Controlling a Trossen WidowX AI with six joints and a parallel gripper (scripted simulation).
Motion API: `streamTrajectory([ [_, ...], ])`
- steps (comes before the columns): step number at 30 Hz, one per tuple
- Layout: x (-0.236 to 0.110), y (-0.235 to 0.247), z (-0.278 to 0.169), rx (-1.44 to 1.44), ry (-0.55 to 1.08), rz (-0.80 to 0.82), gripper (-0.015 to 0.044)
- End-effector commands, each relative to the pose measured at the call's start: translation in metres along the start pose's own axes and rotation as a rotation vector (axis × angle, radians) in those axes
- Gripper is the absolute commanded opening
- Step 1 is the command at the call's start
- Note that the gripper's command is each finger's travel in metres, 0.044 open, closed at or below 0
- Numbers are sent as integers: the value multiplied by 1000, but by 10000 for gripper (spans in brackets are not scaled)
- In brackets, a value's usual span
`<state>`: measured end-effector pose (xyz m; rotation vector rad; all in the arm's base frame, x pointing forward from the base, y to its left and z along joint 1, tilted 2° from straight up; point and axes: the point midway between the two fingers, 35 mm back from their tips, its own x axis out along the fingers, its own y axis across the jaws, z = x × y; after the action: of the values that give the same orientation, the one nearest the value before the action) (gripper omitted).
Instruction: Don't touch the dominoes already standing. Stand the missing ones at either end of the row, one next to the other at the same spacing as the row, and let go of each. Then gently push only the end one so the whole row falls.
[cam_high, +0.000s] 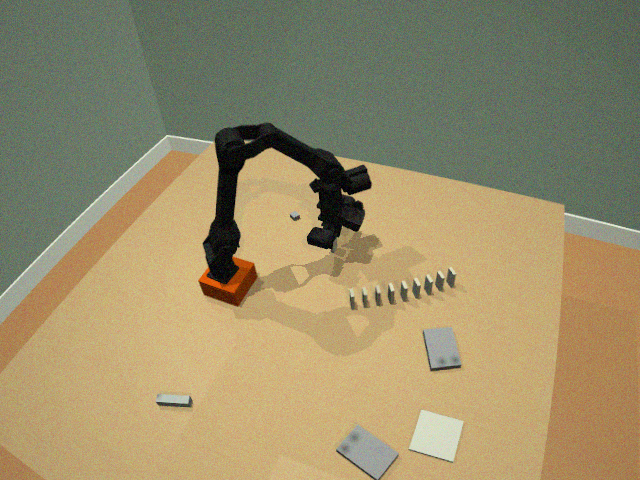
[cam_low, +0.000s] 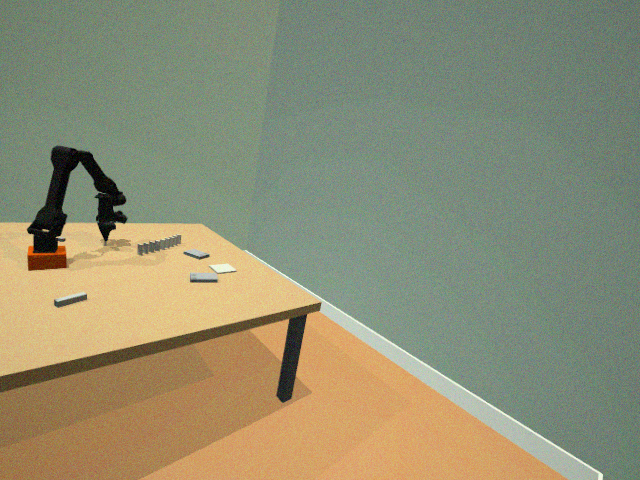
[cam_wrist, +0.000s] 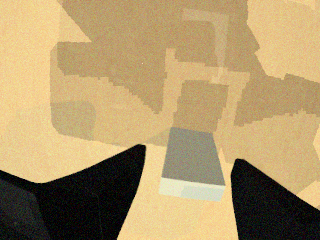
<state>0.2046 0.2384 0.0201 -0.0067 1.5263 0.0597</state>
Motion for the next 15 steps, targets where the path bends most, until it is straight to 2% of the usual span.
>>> streamTrajectory([
  [1,2,-1,0,4,2,-5,125],
  [2,2,-1,0,4,2,-5,107],
  [12,0,0,0,4,2,-5,107],
  [15,-38,5,5,3,1,-3,107],
])
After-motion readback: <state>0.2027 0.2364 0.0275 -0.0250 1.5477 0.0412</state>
